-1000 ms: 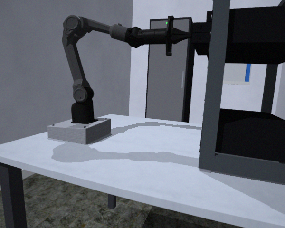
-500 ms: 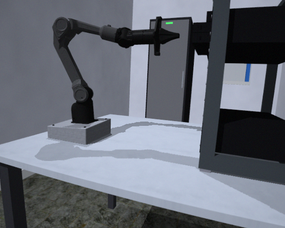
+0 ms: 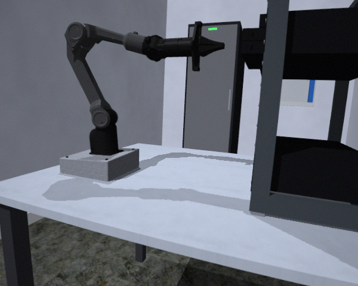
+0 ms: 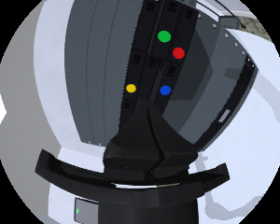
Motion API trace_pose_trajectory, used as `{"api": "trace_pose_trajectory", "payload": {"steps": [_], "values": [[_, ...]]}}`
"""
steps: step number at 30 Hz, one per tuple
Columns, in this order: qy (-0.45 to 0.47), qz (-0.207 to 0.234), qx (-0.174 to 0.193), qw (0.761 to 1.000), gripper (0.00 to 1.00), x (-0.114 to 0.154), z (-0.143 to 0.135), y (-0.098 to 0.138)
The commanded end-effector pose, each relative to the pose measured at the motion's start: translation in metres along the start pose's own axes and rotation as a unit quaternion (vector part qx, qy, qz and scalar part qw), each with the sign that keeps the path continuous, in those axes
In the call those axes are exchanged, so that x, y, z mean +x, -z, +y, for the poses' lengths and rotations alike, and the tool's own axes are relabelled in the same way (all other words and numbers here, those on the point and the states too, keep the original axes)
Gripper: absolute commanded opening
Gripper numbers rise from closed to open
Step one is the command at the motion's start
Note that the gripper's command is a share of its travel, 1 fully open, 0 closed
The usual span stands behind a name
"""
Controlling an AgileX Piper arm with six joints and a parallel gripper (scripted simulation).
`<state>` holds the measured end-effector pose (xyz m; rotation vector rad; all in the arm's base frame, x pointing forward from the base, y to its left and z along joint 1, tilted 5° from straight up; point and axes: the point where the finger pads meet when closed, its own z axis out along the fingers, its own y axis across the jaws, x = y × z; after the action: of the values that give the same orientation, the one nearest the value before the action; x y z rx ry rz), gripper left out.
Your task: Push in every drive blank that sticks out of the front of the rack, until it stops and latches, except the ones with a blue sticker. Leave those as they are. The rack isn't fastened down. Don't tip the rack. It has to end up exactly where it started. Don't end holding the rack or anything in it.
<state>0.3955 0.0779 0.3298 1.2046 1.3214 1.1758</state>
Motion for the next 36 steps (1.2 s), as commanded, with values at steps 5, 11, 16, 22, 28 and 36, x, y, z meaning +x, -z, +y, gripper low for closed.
{"api": "trace_pose_trajectory", "payload": {"steps": [5,11,16,22,28,36], "values": [[-0.001,0.001,-0.002,1.0,0.0,-0.008,-0.003,0.001],[-0.001,0.001,-0.002,1.0,0.0,-0.02,-0.008,0.002],[-0.001,0.001,-0.002,1.0,0.0,-0.031,-0.013,0.002],[-0.001,0.001,-0.002,1.0,0.0,-0.039,-0.017,0.002],[-0.001,0.001,-0.002,1.0,0.0,-0.052,-0.023,0.003],[-0.001,0.001,-0.002,1.0,0.0,-0.066,-0.029,0.004]]}}
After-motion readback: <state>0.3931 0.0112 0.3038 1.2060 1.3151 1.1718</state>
